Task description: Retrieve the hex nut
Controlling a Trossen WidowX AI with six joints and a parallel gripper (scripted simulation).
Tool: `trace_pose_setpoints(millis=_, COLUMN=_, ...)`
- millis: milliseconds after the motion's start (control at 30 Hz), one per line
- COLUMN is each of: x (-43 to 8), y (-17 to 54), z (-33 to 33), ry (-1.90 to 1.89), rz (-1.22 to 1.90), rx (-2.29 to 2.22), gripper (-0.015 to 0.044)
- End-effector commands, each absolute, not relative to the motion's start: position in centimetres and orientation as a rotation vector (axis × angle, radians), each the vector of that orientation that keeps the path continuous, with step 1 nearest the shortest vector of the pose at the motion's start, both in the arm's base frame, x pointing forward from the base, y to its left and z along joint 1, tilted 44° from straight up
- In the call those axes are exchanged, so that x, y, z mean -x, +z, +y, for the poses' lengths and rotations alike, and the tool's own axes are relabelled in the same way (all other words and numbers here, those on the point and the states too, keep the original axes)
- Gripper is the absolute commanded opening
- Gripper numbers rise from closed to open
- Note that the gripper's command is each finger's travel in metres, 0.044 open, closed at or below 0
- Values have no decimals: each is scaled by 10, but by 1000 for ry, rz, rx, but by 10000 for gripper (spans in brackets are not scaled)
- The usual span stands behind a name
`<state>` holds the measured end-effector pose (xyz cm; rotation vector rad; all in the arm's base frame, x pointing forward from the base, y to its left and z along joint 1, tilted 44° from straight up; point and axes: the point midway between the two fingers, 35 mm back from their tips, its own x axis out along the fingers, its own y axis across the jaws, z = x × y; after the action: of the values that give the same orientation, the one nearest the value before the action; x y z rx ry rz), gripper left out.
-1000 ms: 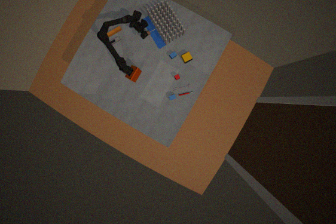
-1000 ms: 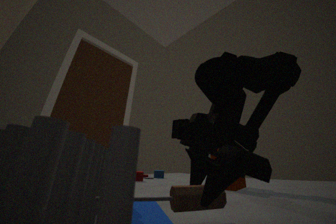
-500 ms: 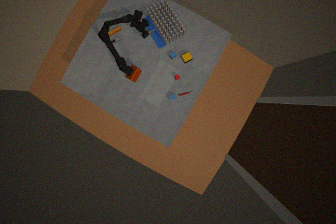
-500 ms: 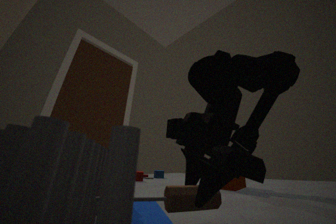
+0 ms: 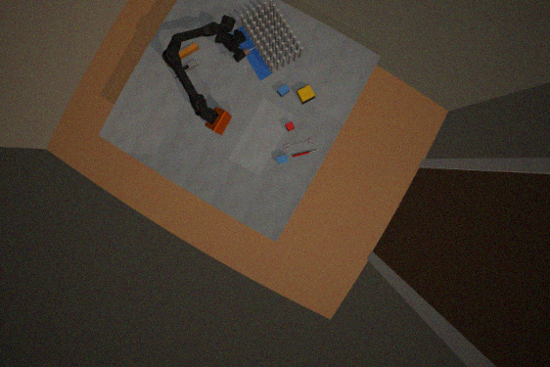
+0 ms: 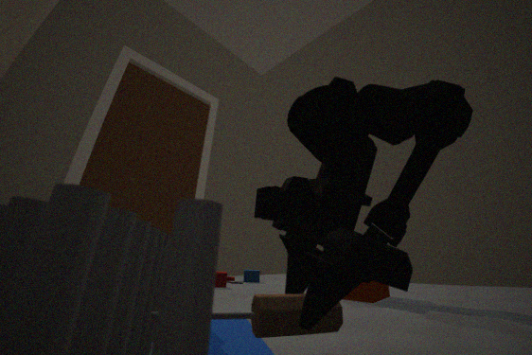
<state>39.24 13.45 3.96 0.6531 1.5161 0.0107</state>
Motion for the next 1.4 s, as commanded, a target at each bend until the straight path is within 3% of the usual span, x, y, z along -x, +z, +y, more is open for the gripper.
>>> trace_pose_setpoints(millis=0, x=-396, y=40, z=133, ry=16, rz=1513, rx=-654, gripper=0)
trace_pose_setpoints(millis=1367, x=-415, y=29, z=132, ry=16, rz=1511, rx=-654, gripper=0)
